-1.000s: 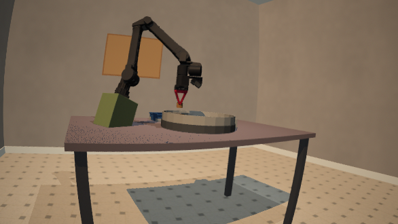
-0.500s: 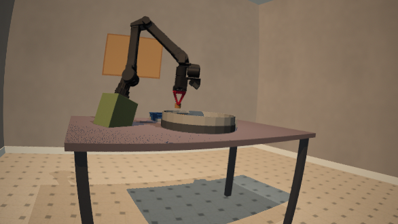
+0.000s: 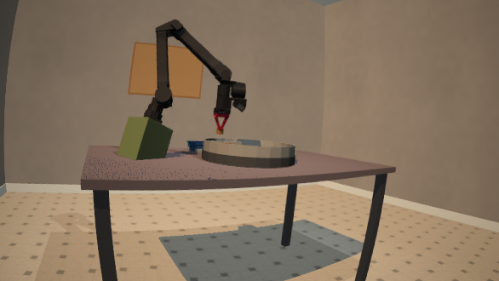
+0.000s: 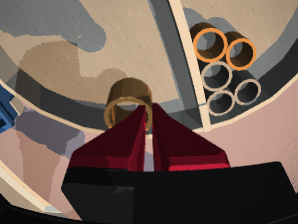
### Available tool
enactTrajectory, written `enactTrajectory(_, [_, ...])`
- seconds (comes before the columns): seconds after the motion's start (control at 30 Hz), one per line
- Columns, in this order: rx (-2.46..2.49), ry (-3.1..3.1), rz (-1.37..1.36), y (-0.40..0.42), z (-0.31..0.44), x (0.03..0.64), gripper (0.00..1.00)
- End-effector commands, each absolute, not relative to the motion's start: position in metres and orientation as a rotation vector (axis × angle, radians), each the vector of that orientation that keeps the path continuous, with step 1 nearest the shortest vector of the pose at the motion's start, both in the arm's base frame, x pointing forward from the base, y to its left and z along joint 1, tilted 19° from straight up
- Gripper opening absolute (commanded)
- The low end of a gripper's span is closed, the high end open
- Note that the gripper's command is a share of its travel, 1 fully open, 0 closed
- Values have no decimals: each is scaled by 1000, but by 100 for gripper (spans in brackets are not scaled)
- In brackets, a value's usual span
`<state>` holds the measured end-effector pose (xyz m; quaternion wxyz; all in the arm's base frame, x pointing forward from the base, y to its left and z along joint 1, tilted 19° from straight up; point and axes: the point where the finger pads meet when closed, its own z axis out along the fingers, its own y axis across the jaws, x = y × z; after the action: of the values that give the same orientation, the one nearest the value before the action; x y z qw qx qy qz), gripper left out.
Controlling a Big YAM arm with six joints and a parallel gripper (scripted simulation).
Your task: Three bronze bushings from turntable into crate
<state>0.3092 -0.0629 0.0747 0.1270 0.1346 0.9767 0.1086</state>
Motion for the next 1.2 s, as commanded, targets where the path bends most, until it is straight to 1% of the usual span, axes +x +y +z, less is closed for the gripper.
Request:
enactTrajectory(0.0, [477, 2818, 312, -39, 88, 312, 0])
enactTrajectory(0.07, [477, 2818, 312, -39, 88, 312, 0])
enactTrajectory(0.23, [463, 2774, 314, -2, 116, 334, 0])
enactTrajectory(0.57, [474, 2803, 325, 84, 125, 343, 0])
enactTrajectory(0.63, [474, 2803, 325, 84, 125, 343, 0])
enactTrajectory(1.0, [476, 2804, 333, 175, 144, 353, 0])
enactTrajectory(1.17, [477, 2805, 335, 202, 150, 356, 0])
